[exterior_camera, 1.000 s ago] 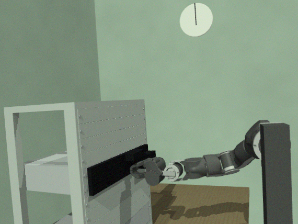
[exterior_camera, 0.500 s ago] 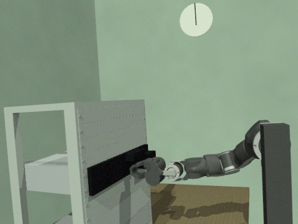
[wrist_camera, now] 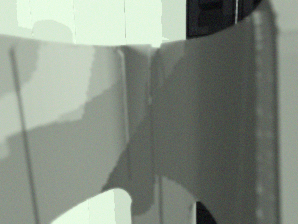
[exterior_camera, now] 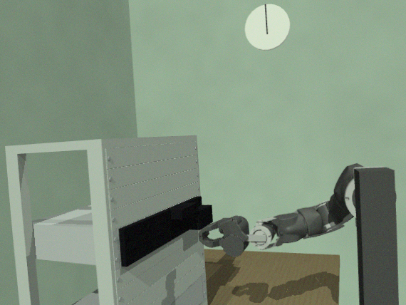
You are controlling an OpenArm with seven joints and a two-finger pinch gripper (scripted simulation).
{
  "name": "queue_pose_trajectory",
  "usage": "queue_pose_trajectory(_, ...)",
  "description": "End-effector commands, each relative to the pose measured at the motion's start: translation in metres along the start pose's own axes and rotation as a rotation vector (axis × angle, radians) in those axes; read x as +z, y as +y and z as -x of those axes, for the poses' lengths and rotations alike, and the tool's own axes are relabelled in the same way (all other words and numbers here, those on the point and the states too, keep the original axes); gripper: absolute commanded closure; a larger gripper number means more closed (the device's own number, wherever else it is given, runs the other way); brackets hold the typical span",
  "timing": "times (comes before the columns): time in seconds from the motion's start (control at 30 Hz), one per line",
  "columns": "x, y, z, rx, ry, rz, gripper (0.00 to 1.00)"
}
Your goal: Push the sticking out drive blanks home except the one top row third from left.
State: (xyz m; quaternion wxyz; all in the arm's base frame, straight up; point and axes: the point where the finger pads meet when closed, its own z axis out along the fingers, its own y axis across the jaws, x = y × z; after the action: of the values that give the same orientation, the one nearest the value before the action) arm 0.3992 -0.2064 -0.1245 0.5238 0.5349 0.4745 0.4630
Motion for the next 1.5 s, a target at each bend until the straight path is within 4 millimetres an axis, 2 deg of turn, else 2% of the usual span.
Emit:
queue_pose_trajectory(0.0,-0.006,0.006,0.004,0.006,-0.024,0.023,1.0)
queue_pose_trajectory(0.2,-0.03,0.006,0.003,0.006,-0.024,0.024,1.0)
queue_pose_trajectory(0.83,-0.035,0.005,0.01,0.004,-0.028,0.022,1.0)
queue_pose_trajectory(1.03,-0.036,0.005,0.031,0.004,-0.029,0.022,1.0)
queue_pose_trajectory(1.33,-0.038,0.008,0.08,0.001,-0.029,0.033,1.0)
queue_pose_trajectory(1.4,-0.038,0.008,0.08,0.001,-0.029,0.033,1.0)
queue_pose_trajectory(1.47,-0.038,0.008,0.09,0.001,-0.028,0.033,1.0)
